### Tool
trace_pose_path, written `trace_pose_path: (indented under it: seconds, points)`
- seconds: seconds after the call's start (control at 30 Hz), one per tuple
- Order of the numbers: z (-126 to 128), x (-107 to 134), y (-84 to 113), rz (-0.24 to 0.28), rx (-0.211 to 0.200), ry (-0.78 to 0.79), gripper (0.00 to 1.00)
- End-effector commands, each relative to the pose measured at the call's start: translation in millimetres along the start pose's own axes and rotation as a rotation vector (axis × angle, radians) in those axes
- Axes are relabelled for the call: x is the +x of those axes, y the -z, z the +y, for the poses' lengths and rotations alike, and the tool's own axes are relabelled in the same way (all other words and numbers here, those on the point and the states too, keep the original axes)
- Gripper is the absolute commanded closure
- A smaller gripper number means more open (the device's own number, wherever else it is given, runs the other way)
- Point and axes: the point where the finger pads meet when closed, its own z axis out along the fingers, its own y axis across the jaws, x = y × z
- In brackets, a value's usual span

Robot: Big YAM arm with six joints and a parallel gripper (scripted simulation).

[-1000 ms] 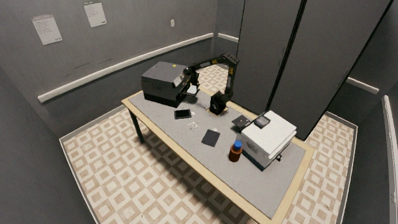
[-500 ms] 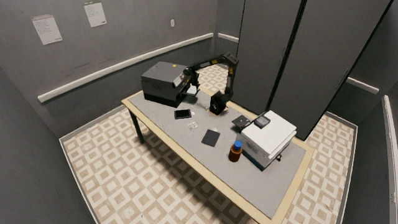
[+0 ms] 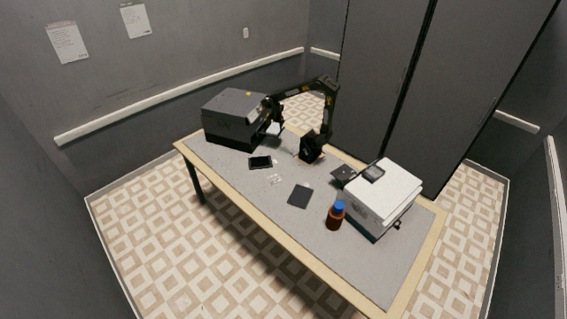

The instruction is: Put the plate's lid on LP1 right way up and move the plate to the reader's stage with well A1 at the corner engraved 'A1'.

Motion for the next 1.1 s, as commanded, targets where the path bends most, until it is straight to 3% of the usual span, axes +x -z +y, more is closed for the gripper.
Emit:
trace_pose_path:
  seconds: [0.0,1.07]
  points:
    - [3.5,1.3,-3.6,-0.005,-0.006,0.010,0.14]
    - [2.9,0.2,-12.2,-0.006,-0.007,0.005,0.14]
